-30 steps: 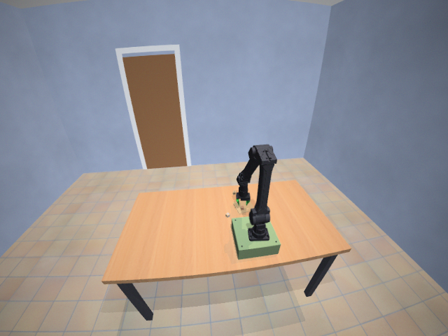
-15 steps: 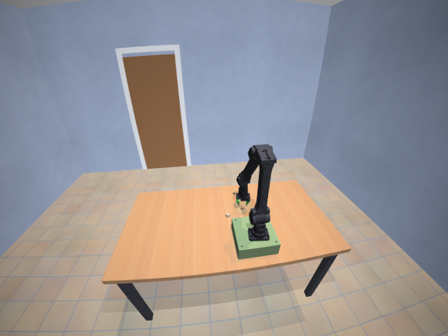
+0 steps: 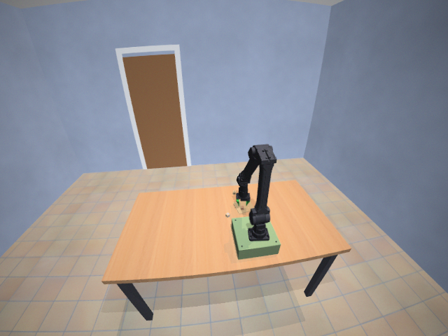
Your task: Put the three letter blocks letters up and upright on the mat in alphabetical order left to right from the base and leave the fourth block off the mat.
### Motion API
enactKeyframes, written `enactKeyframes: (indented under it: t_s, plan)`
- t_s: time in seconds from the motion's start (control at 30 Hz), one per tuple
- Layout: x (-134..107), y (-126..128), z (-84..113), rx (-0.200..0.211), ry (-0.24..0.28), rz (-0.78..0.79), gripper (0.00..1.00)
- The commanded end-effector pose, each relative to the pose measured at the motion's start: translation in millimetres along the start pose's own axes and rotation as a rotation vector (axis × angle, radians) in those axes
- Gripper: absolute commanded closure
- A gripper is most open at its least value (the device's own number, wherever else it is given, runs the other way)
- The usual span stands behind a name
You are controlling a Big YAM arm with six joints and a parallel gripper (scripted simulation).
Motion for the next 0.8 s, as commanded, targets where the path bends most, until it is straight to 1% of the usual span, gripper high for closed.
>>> enactKeyframes:
  t_s: [0.0, 0.23, 0.33, 0.6, 0.67, 0.7, 0.77]
  plan:
    - [4.2, 5.7, 0.8, 0.006, -0.022, 0.001, 0.42]
    - [3.8, 5.5, 0.2, 0.006, -0.021, 0.001, 0.42]
    - [1.0, 4.2, -4.0, 0.001, -0.011, 0.001, 0.42]
    - [0.9, 3.8, -15.4, 0.001, -0.011, 0.001, 0.42]
    - [0.9, 3.8, -15.4, 0.001, -0.011, 0.001, 0.42]
    - [3.7, 5.0, -14.5, 0.005, -0.020, 0.001, 0.42]
    - [0.8, 3.6, -21.5, 0.001, -0.010, 0.001, 0.42]
Point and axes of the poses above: the point where the finger pads meet when closed, its own z axis back along the fingers, its own y axis across the jaws, x = y × z, the point moved 2 cm from there along z, back along the fingers, and after that the axes turned 11 degrees about -z, right-handed, at the moved point
